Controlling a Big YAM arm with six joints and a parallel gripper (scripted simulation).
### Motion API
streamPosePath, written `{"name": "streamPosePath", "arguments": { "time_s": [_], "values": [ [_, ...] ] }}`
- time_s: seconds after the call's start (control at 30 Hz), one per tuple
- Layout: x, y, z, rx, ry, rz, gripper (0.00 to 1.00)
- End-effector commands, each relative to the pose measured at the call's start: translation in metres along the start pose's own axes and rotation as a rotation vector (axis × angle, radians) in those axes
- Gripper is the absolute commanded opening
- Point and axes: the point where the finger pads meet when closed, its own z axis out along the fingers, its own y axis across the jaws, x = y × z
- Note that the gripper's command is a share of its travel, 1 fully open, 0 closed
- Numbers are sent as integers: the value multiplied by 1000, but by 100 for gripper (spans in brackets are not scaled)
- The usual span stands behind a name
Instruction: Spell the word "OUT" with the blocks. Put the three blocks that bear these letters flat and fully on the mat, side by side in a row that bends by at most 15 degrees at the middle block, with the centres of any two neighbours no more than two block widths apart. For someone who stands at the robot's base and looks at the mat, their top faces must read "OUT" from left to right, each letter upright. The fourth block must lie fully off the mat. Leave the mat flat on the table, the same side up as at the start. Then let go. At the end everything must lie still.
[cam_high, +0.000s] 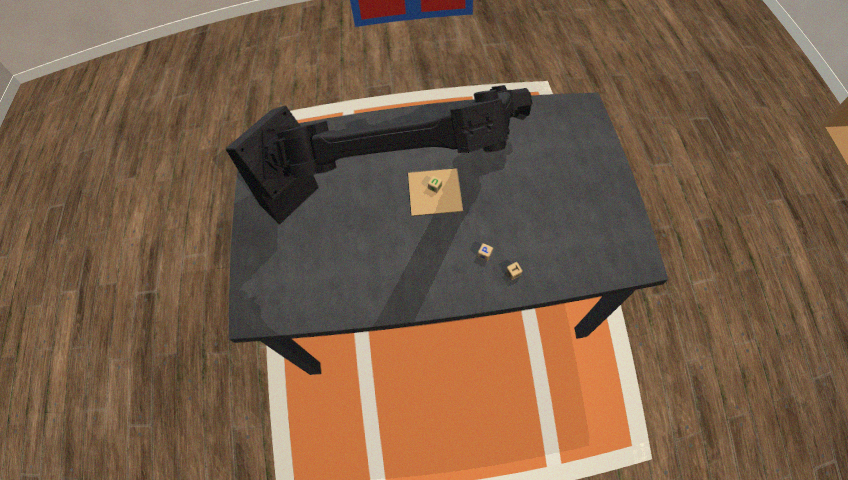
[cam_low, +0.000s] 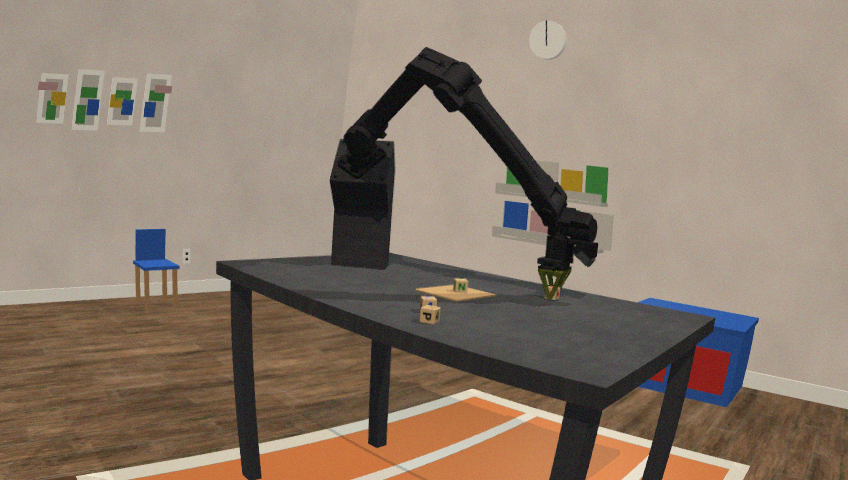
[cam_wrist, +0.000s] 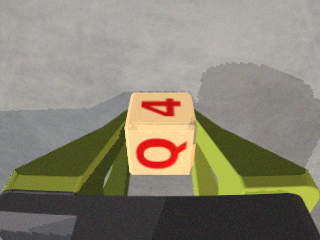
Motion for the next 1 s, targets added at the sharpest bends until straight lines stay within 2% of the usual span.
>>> {"name": "streamPosePath", "arguments": {
  "time_s": [0.0, 0.97],
  "values": [
    [-2, 18, -7, -10, -22, -29, 25],
    [-2, 14, -3, -7, -18, -22, 25]
  ]
}}
